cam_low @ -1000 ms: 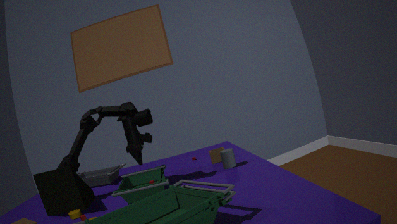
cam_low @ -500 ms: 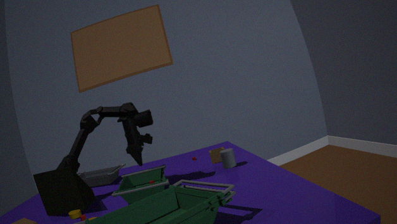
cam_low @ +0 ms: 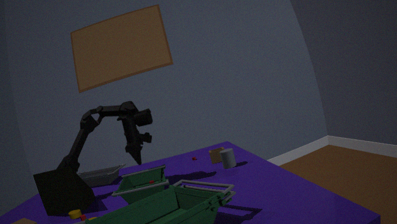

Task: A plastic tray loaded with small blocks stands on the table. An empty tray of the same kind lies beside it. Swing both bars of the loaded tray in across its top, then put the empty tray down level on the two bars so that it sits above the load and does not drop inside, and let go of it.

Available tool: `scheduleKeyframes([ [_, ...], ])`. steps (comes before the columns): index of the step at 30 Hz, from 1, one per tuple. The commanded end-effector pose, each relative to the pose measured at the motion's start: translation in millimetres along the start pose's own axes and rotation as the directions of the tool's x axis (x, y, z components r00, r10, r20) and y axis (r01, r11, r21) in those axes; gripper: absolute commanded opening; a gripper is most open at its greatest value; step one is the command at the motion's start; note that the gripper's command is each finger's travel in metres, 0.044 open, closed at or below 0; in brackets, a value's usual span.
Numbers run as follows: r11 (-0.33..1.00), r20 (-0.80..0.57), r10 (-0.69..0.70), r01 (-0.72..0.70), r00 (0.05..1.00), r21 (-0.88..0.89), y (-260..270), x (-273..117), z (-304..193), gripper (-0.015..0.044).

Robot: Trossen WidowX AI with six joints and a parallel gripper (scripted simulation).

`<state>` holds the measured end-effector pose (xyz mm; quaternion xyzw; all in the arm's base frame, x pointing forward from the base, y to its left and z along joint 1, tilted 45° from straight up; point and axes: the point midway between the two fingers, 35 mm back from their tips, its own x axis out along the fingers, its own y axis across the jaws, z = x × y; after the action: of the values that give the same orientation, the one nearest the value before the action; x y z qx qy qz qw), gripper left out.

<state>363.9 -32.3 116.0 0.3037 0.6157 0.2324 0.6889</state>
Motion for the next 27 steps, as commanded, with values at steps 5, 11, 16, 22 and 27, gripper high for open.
scheduleKeyframes([
  [5,1.000,0.007,-0.016,0.016,1.000,-0.001,-55.0,-6.1,18.5,0.0083],
  [11,1.000,0.013,-0.029,0.029,0.999,-0.004,-153.6,-11.9,28.0,0.0083],
  [16,1.000,0.016,-0.026,0.026,1.000,-0.010,-239.2,-10.0,14.3,0.0083],
  [22,1.000,0.018,-0.021,0.022,1.000,-0.013,-272.2,-6.9,3.5,0.0083],
  [27,1.000,0.018,-0.021,0.022,1.000,-0.013,-272.2,-6.9,3.5,0.0083],
])
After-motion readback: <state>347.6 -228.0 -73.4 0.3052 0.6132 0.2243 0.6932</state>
